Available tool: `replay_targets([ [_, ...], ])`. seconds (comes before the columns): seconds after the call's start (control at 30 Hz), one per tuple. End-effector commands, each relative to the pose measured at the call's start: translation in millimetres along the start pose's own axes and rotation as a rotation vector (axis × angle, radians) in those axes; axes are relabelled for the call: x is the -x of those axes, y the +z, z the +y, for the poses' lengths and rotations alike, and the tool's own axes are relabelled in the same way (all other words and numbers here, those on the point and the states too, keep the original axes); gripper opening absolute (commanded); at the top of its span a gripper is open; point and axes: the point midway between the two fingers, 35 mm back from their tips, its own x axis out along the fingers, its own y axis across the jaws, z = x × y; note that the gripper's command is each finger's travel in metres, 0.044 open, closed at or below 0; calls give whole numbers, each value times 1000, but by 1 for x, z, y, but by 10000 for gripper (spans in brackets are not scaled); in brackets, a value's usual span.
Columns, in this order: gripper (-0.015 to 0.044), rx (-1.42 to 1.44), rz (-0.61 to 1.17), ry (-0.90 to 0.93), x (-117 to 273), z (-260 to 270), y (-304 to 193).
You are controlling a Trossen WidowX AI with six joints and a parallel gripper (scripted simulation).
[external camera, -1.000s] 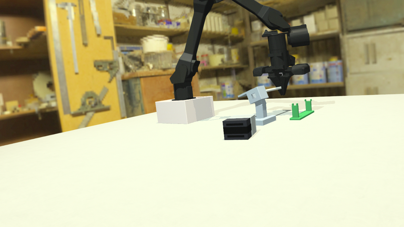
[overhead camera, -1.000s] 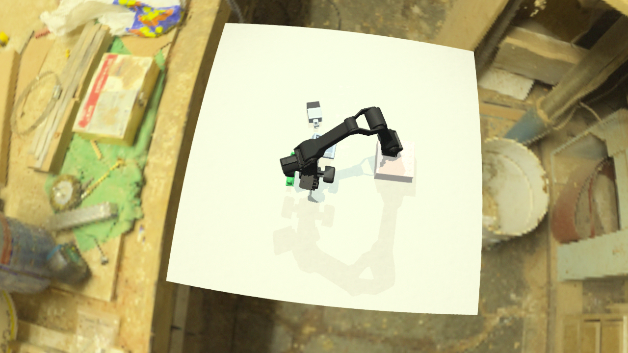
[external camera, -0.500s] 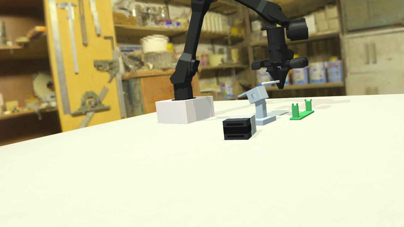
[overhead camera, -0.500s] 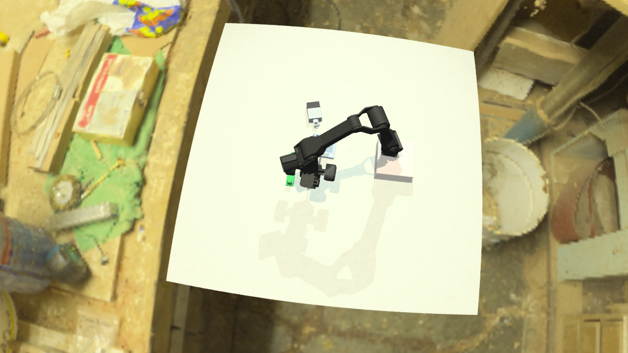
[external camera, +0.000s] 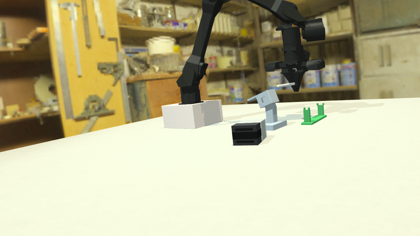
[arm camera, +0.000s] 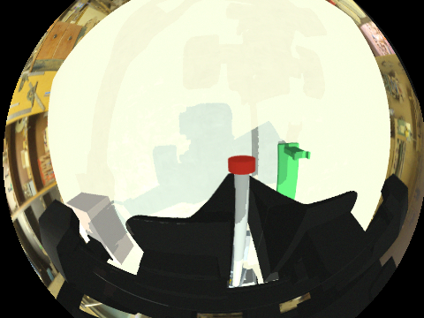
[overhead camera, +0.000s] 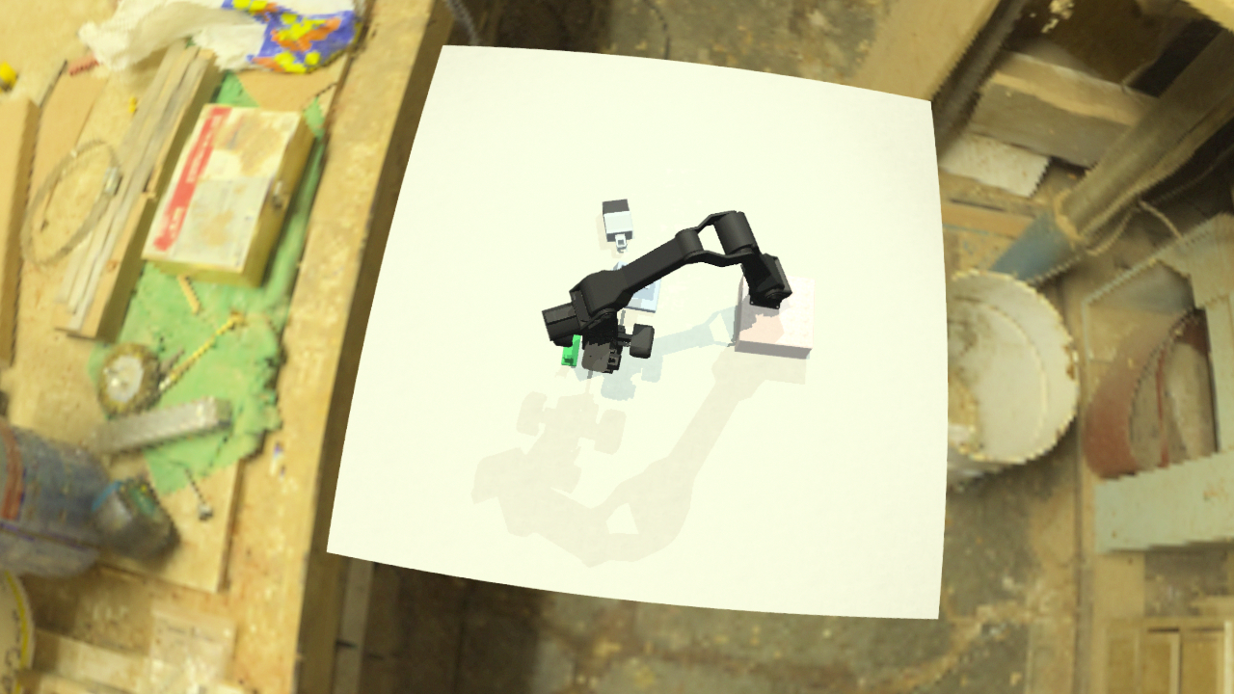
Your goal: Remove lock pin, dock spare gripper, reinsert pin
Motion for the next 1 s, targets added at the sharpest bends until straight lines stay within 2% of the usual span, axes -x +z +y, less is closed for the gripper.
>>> replay_targets([
  [0.0, 0, 9, -2, -3, 3, -11, 7],
  [0.97, 0, 43, -3, -5, 7, -74, 46],
])
